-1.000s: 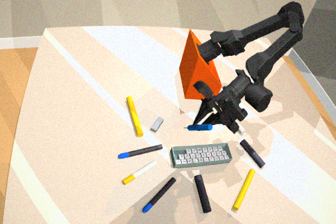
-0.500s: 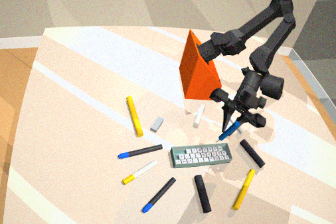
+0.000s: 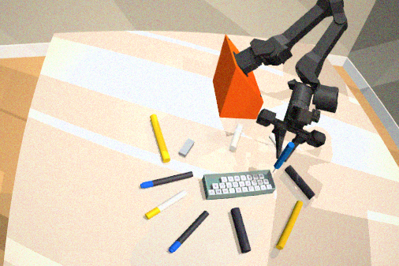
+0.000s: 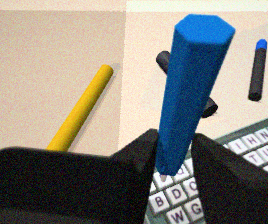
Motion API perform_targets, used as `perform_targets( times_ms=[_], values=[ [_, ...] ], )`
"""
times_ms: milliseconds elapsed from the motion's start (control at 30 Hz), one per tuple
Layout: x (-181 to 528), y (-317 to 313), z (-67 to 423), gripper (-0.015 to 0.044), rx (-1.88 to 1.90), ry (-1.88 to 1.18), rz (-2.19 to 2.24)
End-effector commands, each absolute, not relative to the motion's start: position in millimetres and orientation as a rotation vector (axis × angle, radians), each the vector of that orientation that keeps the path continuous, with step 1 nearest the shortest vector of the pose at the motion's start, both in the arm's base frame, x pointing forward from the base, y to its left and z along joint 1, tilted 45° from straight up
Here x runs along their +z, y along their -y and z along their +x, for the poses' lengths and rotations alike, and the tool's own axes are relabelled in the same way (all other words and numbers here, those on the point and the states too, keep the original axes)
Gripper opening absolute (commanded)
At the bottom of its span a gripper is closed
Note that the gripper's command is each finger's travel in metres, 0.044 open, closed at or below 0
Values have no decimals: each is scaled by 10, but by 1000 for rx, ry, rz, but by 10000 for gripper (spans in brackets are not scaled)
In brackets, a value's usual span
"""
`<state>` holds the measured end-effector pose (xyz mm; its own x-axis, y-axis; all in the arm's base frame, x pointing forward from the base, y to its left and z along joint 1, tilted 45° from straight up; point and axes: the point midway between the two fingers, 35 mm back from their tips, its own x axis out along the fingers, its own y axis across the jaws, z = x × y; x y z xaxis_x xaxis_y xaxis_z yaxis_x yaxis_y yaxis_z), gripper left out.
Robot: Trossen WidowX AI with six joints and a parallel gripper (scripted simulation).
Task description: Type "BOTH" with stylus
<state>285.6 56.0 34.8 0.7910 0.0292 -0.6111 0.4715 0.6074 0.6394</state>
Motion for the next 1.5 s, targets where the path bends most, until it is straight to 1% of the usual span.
perform_targets(
  times_ms=[0, 367, 467, 500, 1467],
  values=[
    [272, -622, 2855, 0, -281, -626, 898],
    [120, -766, 2851, 0, -281, -626, 898],
    [111, -774, 2854, 79, -281, -626, 898],
    [108, -777, 2854, 81, -281, -626, 898],
    [-2, -882, 2862, 81, -281, -627, 899]
  ],
)
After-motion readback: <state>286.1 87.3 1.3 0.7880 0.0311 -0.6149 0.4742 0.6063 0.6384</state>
